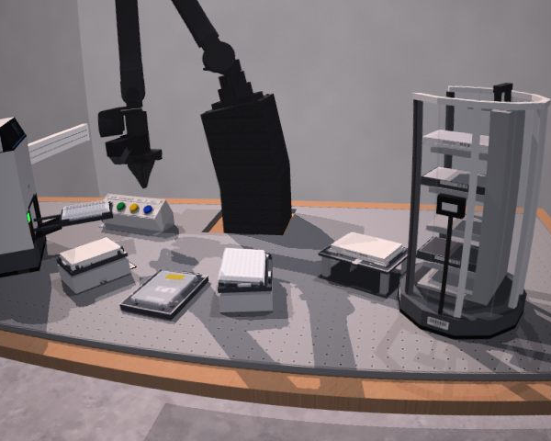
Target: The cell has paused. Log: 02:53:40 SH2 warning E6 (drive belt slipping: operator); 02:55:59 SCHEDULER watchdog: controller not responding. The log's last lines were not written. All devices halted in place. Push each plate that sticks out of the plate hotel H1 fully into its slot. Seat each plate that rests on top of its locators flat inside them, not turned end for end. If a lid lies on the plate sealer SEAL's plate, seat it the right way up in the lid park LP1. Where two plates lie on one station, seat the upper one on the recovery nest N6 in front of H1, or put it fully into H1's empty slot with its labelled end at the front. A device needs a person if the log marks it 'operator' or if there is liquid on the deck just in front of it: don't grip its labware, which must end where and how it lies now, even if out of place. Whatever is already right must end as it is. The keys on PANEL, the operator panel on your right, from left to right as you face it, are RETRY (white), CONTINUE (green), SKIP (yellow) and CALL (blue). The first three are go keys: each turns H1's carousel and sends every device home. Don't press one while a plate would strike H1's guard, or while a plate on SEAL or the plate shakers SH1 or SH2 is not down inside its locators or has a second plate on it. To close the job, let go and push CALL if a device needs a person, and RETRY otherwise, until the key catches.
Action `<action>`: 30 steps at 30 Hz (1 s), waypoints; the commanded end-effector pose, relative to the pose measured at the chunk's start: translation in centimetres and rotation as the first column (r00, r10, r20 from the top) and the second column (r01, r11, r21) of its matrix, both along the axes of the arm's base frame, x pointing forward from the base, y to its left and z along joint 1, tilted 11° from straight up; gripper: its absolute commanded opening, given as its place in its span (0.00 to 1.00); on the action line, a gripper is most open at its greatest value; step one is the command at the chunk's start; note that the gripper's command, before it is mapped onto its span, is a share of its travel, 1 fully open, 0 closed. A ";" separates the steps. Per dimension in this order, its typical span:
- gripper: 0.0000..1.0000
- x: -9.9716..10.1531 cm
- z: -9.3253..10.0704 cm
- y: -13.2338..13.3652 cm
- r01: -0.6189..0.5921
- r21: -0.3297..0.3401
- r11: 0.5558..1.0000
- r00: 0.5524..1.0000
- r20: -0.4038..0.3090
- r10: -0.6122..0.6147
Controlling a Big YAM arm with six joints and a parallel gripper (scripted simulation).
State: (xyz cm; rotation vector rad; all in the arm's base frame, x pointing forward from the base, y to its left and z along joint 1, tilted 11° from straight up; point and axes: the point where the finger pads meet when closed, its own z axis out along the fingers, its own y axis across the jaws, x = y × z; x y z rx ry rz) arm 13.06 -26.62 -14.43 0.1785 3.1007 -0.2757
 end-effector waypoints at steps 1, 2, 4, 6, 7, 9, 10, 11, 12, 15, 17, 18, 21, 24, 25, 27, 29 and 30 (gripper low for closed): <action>0.00 0.2 0.8 -1.0 0.004 -0.023 1.000 1.000 0.015 -0.003; 0.00 0.4 0.6 -1.4 0.004 -0.034 0.999 1.000 0.021 -0.003; 0.00 0.0 -0.4 -0.9 0.004 -0.012 1.000 1.000 0.009 -0.004; 0.00 0.0 -0.7 -0.8 0.002 -0.012 1.000 1.000 0.009 -0.002; 0.00 0.1 -0.8 -0.8 0.001 -0.011 1.000 1.000 0.008 -0.001; 0.00 -0.1 -1.1 -0.6 0.002 -0.008 1.000 1.000 0.006 -0.002; 0.00 -0.2 -1.3 -0.6 0.003 -0.007 1.000 1.000 0.006 -0.003; 0.00 -0.2 -1.3 -0.6 0.003 -0.007 1.000 1.000 0.006 -0.003; 0.00 -0.2 -1.3 -0.6 0.003 -0.007 1.000 1.000 0.006 -0.003; 0.00 0.0 -1.6 -0.8 0.003 -0.011 1.000 1.000 0.008 -0.003; 0.00 -0.1 -1.9 -0.9 0.004 -0.011 1.000 1.000 0.008 -0.004; 0.00 -0.1 -2.0 -0.9 0.004 -0.011 1.000 1.000 0.008 -0.004; 0.00 0.0 -2.4 -0.9 0.001 -0.010 1.000 1.000 0.008 -0.001; 0.00 -0.1 -2.8 -0.9 0.004 -0.010 1.000 1.000 0.007 -0.004; 0.00 -0.1 -3.0 -1.0 0.004 -0.011 1.000 1.000 0.008 -0.004; 0.00 -0.1 -3.2 -1.0 0.002 -0.010 1.000 1.000 0.008 -0.002; 0.00 -0.1 -3.2 -1.0 0.002 -0.010 1.000 1.000 0.008 -0.002; 0.00 -0.2 -3.4 -0.8 0.002 -0.007 1.000 1.000 0.006 -0.002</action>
